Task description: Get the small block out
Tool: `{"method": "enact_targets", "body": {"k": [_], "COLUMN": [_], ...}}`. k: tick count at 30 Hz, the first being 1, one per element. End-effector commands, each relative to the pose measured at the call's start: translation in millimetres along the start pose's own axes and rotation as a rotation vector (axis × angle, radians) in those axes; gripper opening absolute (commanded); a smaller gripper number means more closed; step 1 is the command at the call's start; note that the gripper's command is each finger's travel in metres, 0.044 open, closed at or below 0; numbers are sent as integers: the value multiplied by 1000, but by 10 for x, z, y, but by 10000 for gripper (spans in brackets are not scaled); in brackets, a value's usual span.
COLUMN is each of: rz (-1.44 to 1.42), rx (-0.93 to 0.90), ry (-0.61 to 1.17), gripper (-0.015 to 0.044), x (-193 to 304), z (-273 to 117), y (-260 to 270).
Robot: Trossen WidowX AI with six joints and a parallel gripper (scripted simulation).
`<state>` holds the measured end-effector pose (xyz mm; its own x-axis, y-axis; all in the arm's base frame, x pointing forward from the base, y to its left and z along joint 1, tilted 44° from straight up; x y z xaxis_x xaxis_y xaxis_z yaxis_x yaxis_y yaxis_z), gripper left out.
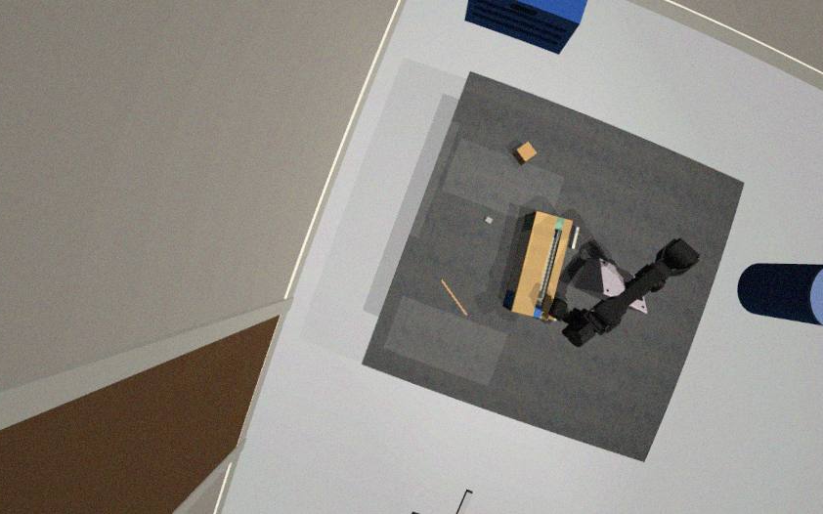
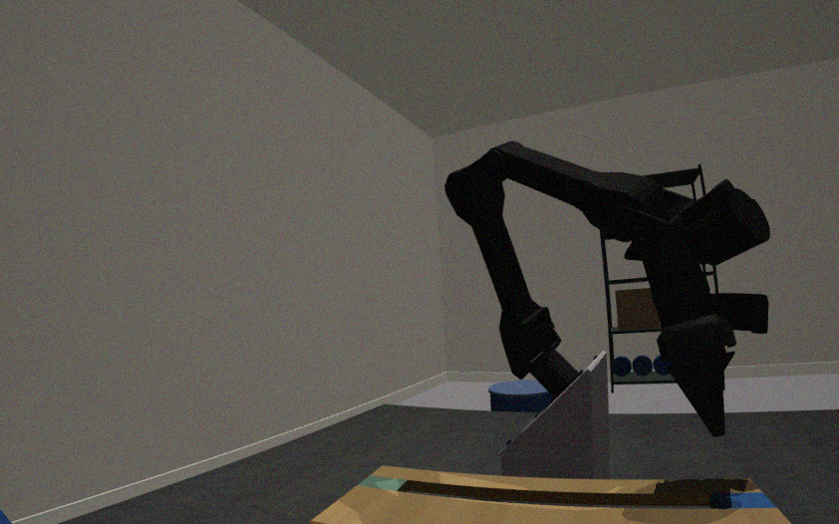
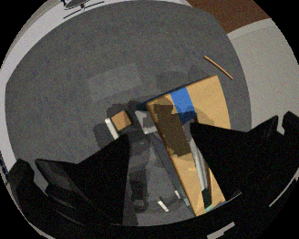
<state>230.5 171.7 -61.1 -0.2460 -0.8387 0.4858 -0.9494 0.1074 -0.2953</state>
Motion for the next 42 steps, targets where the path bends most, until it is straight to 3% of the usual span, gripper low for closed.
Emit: {"method": "enact_targets", "body": {"k": [1, 15, 36, 38, 42], "rz": [-960, -1818, -1834, -1834, -1834], "rx": [60, 69, 68, 69, 69], "ry": [108, 225, 228, 227, 229], "gripper": [285, 285, 285, 285, 285], "x": [-39, -108, -109, -102, 25], "z": [87, 61, 61, 167, 775], "y": [262, 415, 417, 428, 534]}}
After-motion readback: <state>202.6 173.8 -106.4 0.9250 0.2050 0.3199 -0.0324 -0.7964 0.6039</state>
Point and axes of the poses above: the point midway between the two fingers, 35 mm back from their tips, its own z axis out along the fingers, its own y axis across the jaws, x = y × z, the point moved 5 cm from there along -z, back along the fingers, and after that the axes turned 7 degrees about z, right-handed, at the moved point
